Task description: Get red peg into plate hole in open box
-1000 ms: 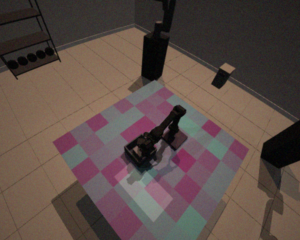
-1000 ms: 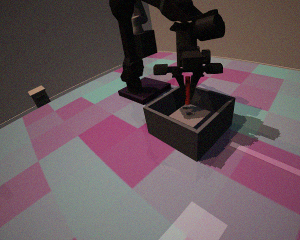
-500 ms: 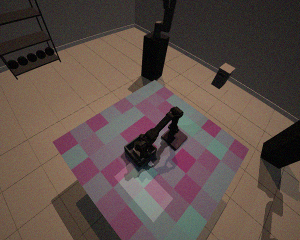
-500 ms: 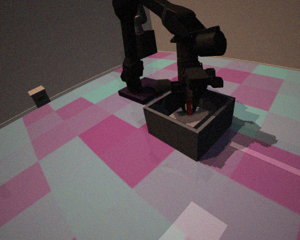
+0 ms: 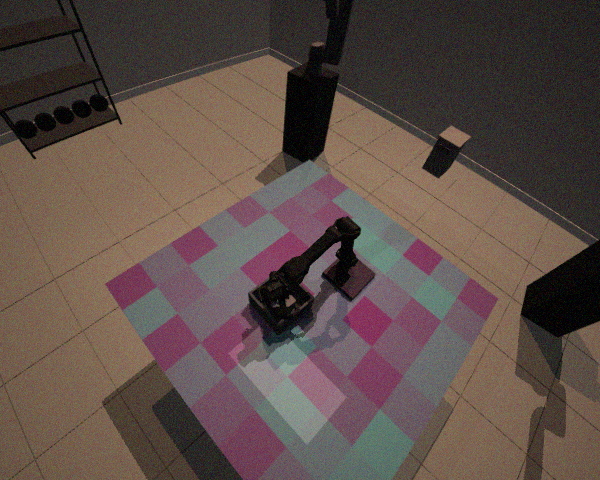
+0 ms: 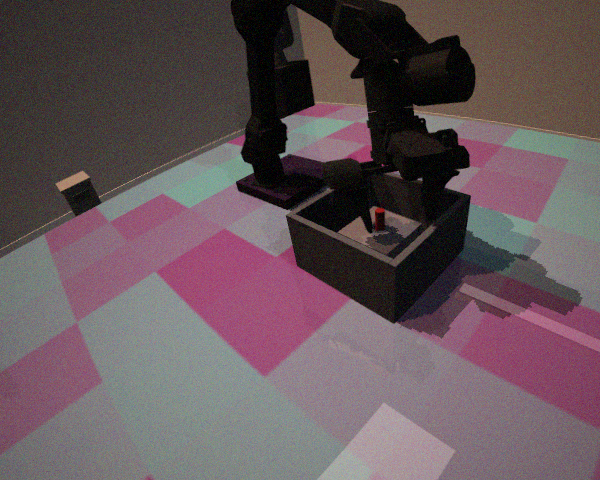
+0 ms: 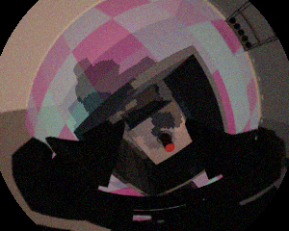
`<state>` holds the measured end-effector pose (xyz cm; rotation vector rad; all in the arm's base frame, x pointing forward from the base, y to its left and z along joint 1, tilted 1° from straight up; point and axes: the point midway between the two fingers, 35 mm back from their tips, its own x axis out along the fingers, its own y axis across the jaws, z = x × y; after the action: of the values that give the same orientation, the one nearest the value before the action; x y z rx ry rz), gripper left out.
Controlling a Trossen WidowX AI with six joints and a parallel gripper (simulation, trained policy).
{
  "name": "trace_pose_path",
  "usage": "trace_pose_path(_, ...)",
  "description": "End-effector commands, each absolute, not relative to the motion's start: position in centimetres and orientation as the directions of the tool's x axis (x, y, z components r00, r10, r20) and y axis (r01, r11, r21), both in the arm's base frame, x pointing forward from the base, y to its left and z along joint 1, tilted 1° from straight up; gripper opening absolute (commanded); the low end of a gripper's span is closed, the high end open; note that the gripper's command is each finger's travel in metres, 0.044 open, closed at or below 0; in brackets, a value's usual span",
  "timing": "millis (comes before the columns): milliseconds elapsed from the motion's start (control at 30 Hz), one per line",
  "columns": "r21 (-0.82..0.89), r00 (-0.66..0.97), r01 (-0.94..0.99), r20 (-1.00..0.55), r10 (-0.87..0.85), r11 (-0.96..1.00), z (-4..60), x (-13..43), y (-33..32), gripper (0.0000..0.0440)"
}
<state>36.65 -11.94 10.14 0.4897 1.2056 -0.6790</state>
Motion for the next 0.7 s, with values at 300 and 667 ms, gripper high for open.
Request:
trace_pose_path(300,0.068,0.233,0.654,-0.965,-0.115,0.753,13.0,40.1,-11.0,0.0440)
trace_pose_path(667,0.152,0.296,0.617,-0.954,-0.049,0.772,16.0,43.4,-9.1,0.0440)
